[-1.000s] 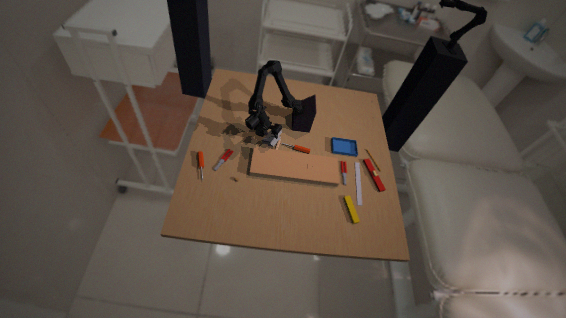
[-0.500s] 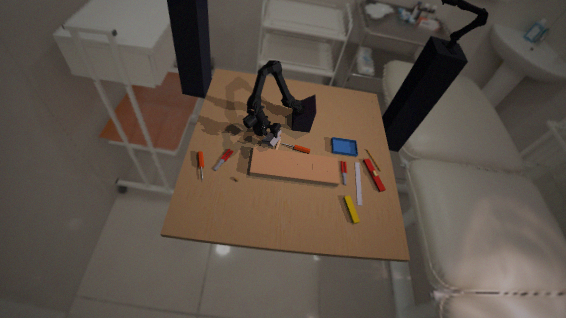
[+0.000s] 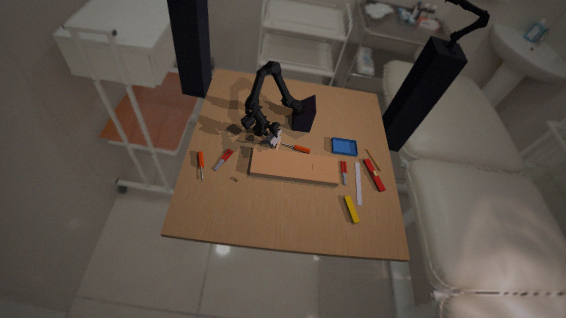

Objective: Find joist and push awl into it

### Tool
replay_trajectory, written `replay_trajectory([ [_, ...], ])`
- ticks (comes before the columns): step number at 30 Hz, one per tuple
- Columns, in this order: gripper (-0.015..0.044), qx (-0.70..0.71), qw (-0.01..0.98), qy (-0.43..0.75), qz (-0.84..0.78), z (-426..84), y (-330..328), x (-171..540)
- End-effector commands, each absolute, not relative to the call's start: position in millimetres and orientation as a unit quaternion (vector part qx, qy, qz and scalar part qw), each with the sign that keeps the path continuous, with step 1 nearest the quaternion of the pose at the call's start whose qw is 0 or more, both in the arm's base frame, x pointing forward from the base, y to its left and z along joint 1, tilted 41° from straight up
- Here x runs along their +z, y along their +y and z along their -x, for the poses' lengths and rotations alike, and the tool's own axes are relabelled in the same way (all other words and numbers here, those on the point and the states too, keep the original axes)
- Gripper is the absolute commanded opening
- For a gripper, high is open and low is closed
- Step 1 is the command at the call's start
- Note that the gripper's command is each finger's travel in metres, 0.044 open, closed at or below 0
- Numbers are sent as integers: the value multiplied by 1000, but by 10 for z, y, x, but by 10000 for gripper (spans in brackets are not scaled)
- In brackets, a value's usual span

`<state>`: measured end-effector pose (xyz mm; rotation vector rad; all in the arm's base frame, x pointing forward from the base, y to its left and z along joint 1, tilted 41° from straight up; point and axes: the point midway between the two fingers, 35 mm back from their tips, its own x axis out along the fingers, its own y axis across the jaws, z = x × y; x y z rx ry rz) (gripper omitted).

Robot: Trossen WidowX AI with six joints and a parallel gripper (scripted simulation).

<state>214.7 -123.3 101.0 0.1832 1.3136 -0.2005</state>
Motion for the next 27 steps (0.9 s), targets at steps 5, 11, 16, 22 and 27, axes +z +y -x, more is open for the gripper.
replay_trajectory([
  [5, 0, -64, 789, 604, -98, -2168, -1241, 1037],
  [11, 0, -48, 791, 601, -108, -2166, -1251, 1039],
  [16, 0, -34, 793, 597, -117, -2165, -1261, 1043],
  [22, 0, -18, 796, 592, -127, -2164, -1274, 1050],
  [27, 0, -5, 799, 586, -136, -2164, -1287, 1058],
])
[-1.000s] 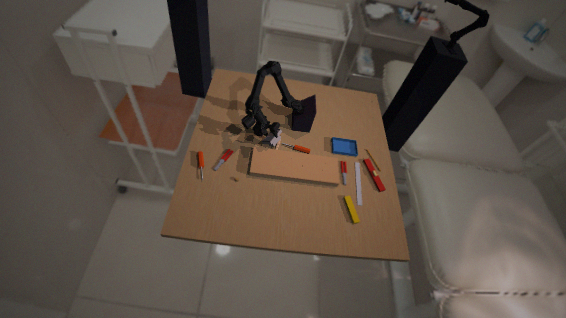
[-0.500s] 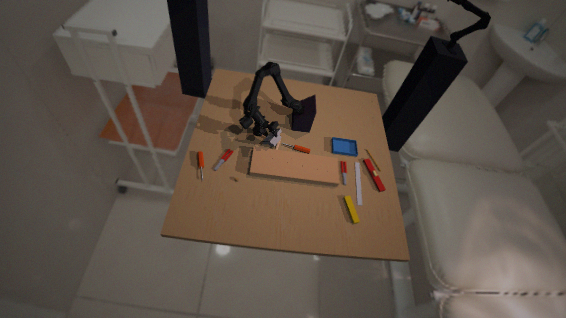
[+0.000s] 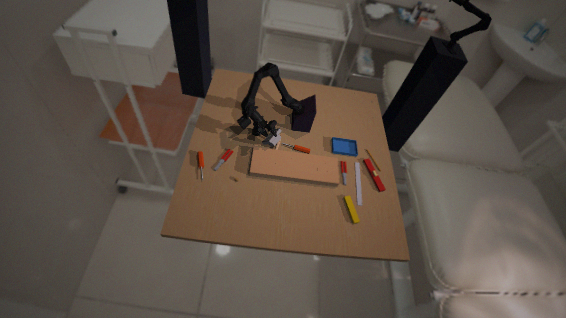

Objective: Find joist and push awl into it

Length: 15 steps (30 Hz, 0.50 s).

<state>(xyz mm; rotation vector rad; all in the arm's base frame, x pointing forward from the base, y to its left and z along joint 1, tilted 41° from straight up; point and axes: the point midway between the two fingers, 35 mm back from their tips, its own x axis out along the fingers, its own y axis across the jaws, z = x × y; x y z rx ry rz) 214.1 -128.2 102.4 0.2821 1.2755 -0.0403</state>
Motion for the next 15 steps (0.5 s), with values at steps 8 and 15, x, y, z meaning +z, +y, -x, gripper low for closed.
replay_trajectory([
  [8, 0, -8, 798, 588, -135, -2170, -1348, 985],
  [15, 0, -12, 797, 589, -135, -2177, -1429, 901],
])
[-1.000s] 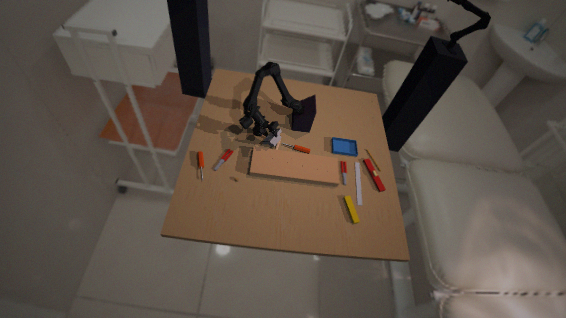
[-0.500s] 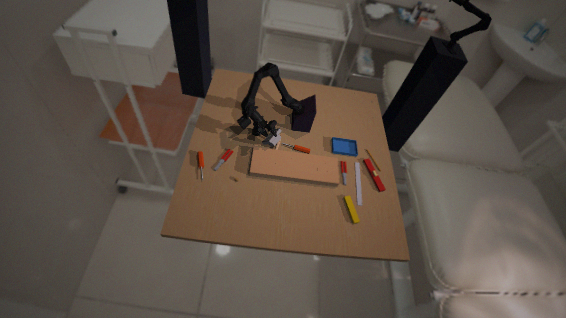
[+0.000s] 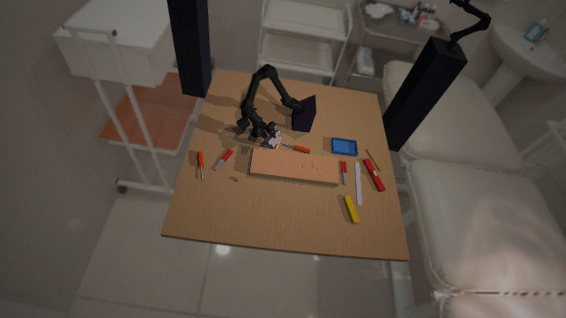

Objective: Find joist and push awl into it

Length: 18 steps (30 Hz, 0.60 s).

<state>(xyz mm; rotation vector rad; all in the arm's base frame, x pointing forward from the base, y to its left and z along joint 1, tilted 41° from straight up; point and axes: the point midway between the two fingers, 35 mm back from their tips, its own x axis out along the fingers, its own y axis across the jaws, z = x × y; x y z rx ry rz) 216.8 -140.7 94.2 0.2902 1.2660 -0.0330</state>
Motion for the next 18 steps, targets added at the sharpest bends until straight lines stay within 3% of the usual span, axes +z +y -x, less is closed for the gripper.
replay_trajectory([
  [1, 0, -12, 797, 589, -135, -2178, -1441, 890],
  [7, 0, -18, 796, 589, -136, -2183, -1501, 851],
  [18, 289, -19, 796, 589, -137, -2178, -1484, 875],
])
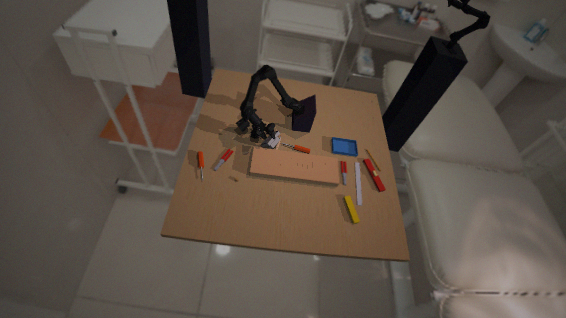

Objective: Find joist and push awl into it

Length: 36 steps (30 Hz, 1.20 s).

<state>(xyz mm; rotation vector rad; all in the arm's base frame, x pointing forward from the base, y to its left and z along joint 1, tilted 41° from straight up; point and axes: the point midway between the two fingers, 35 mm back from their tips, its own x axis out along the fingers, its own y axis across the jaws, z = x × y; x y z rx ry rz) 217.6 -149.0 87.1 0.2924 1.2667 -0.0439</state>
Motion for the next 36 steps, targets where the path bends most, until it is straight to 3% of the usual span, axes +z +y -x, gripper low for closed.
replay_trajectory([
  [1, 315, -19, 796, 589, -137, -2178, -1484, 875],
  [6, 440, -19, 796, 589, -137, -2178, -1484, 877],
  [28, 440, -21, 796, 590, -135, -2080, -1526, 1185],
  [36, 440, -22, 793, 592, -139, -1806, -1259, 2036],
])
